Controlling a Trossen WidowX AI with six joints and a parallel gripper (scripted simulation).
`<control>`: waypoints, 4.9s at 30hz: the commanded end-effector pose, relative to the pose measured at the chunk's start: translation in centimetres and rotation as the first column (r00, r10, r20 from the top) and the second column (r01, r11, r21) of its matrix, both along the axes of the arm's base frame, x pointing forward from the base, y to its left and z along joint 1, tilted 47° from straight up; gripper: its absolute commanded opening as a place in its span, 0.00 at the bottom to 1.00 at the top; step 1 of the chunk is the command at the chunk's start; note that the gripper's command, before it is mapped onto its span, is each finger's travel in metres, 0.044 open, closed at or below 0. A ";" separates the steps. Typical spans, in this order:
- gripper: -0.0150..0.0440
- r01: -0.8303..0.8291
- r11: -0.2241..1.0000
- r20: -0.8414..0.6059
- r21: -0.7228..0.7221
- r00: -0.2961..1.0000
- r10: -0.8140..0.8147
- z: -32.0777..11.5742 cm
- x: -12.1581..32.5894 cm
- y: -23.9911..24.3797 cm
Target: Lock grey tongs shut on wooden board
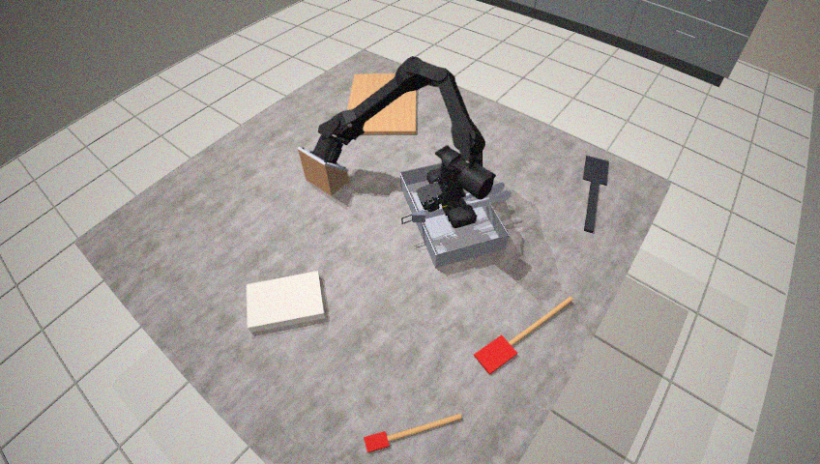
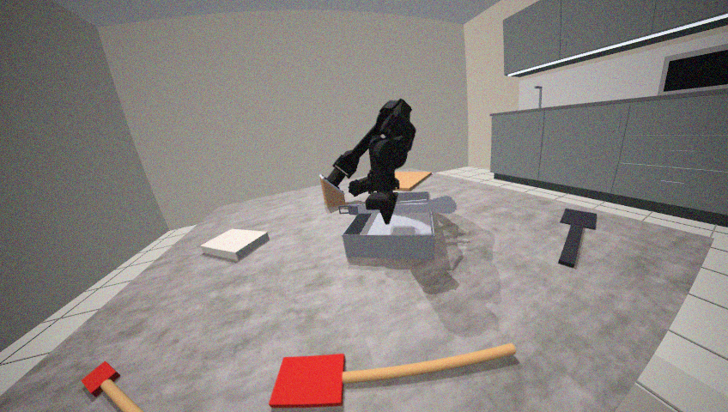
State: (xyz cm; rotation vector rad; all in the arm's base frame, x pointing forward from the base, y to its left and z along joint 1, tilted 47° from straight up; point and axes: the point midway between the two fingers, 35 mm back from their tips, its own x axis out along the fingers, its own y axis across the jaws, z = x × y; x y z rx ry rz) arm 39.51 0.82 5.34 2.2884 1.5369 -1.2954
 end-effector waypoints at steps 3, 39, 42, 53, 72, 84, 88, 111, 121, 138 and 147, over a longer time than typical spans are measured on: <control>0.34 0.000 1.000 0.003 0.000 1.000 0.000 0.0 0.1 0.0; 0.00 0.101 0.995 -0.074 0.020 0.992 -0.100 8.6 -1.8 -9.2; 0.00 0.096 0.995 -0.072 0.021 0.993 -0.095 8.6 -1.7 -8.7; 0.00 0.002 1.000 0.030 -0.021 1.000 -0.001 13.2 -2.6 -4.1; 0.00 -0.177 0.980 0.227 -0.086 0.955 0.192 21.5 -7.8 4.9; 0.00 -0.277 0.954 0.343 -0.119 0.890 0.301 25.5 -13.1 9.3; 0.00 -0.311 0.942 0.382 -0.126 0.861 0.335 26.7 -15.2 10.6; 0.00 -0.452 0.862 0.361 -0.229 0.783 0.506 27.1 -20.4 15.0; 0.00 -0.510 0.806 0.322 -0.301 0.741 0.589 26.6 -22.7 16.8; 0.00 -0.578 0.700 0.285 -0.420 0.648 0.706 26.2 -26.7 19.3; 0.00 -0.593 0.650 0.276 -0.475 0.601 0.750 26.2 -28.8 20.2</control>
